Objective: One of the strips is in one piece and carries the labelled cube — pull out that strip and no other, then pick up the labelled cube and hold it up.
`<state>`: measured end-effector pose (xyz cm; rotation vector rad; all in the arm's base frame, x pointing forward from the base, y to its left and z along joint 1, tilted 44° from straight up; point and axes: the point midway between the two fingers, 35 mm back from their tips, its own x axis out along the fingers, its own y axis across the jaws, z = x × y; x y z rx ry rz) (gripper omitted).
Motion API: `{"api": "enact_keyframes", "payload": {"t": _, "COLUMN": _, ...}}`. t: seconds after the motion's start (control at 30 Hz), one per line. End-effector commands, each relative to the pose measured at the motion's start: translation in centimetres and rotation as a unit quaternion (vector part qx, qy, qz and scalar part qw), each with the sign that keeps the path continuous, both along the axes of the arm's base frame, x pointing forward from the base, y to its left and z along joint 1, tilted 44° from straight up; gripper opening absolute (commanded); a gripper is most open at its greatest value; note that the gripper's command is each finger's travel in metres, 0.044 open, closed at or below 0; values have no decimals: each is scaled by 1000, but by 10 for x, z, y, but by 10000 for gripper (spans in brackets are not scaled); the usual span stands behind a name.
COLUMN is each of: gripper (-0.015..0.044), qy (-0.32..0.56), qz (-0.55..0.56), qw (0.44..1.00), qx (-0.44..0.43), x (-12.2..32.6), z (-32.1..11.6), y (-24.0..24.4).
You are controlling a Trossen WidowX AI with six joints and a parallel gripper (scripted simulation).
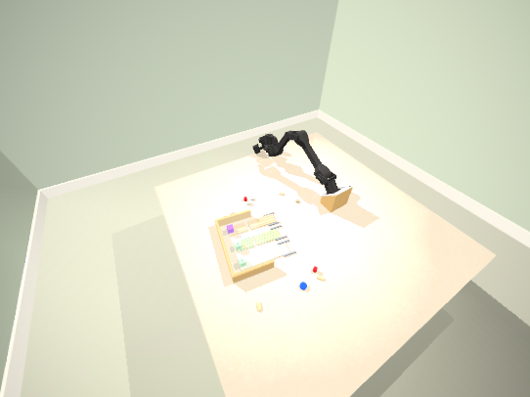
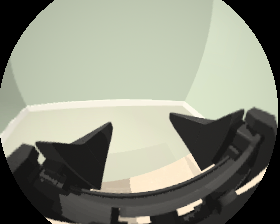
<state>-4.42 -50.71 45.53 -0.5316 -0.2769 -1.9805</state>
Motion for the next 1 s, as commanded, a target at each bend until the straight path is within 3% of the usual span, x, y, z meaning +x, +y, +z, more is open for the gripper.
{"api": "enact_keyframes", "payload": {"t": 0.0, "gripper": 400, "qy": -12, "qz": 49, "qw": 998, "qx": 37, "x": 59, "z": -22, "y": 0}}
{"api": "enact_keyframes", "payload": {"t": 0.2, "gripper": 400, "qy": -8, "qz": 132, "qw": 985, "qx": 108, "x": 160, "z": -66, "y": 15}}
{"api": "enact_keyframes", "payload": {"t": 0.43, "gripper": 400, "qy": 21, "qz": 231, "qw": 955, "qx": 184, "x": 269, "z": -115, "y": 63}}
{"api": "enact_keyframes", "payload": {"t": 0.7, "gripper": 400, "qy": 82, "qz": 330, "qw": 904, "qx": 260, "x": 368, "z": -173, "y": 154}}
{"api": "enact_keyframes", "payload": {"t": 0.97, "gripper": 400, "qy": 174, "qz": 407, "qw": 838, "qx": 319, "x": 427, "z": -234, "y": 272}}
